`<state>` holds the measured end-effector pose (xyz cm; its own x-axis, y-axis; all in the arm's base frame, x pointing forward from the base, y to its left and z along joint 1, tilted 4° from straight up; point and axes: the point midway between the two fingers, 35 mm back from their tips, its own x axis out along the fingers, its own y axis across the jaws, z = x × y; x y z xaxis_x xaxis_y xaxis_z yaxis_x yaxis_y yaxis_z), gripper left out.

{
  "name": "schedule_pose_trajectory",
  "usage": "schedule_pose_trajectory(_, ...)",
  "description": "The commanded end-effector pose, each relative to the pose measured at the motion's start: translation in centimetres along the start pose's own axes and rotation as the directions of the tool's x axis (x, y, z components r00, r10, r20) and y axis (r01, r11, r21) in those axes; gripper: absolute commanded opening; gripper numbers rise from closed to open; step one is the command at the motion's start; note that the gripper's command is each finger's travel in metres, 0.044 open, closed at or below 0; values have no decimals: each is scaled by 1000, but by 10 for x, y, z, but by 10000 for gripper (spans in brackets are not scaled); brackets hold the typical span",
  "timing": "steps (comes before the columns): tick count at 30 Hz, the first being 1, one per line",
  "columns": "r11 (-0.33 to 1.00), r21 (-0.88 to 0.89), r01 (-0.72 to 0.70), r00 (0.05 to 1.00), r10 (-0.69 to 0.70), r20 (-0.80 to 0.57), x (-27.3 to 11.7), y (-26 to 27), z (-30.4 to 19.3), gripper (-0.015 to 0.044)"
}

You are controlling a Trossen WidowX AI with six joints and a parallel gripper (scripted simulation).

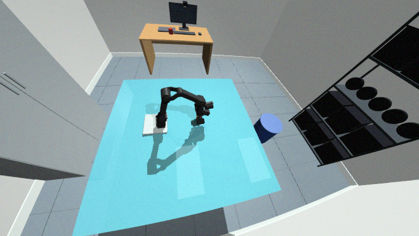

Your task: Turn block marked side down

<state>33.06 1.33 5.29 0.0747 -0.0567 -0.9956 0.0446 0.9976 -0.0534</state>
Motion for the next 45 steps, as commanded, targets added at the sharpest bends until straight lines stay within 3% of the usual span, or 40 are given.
schedule_pose_trajectory(1, 1000, -5, 3, 1000, -3, -5, 3, 0, -1, 335)
schedule_pose_trajectory(3, 1000, -5, 3, 1000, -3, -5, 3, 0, -1, 282)
schedule_pose_trajectory(24, 1000, -5, 3, 1000, -3, -5, 3, 0, -1, 142)
schedule_pose_trajectory(30, 1000, -5, 3, 1000, -3, -5, -23, 0, -1, 0)
schedule_pose_trajectory(35, 1000, -6, 3, 1000, -3, 6, -27, 0, -1, 0)
schedule_pose_trajectory(45, 1000, -12, 6, 986, -4, 164, -22, 0, 0, 0)
